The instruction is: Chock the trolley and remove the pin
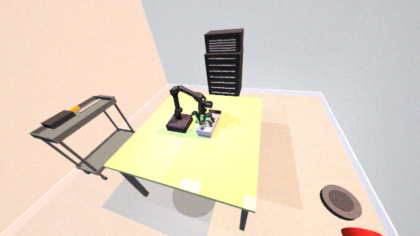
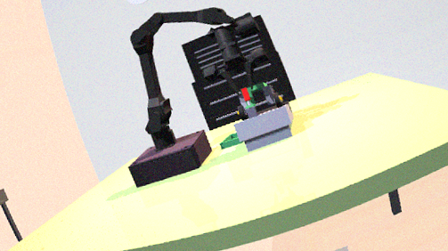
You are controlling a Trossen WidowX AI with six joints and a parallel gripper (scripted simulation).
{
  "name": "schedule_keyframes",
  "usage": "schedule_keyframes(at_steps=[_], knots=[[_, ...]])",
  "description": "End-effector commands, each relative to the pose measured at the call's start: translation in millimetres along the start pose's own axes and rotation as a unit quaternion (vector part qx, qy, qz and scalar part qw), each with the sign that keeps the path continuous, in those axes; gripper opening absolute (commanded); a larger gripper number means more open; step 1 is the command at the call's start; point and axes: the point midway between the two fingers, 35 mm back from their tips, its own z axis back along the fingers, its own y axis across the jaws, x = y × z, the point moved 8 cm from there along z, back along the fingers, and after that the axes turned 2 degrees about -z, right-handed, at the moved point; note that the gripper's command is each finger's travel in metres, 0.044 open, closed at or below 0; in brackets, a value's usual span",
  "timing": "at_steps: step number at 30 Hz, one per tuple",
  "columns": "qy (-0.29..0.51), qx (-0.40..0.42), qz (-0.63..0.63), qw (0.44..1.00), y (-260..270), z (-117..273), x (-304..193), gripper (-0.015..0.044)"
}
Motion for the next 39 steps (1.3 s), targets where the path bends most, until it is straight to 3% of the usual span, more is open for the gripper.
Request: schedule_keyframes(at_steps=[1,20,25,34,39], knots=[[0.001,0.001,0.002,1.000,0,-7,0,0.0190],[0.001,0.001,0.002,1.000,0,-32,0,0.0190],[0.001,0.000,0.000,1.000,0,-28,0,0.0059],[0.001,0.000,0.000,1.000,0,-28,0,0.0000],[0.001,0.001,0.001,1.000,0,-25,-1,0.0000]])
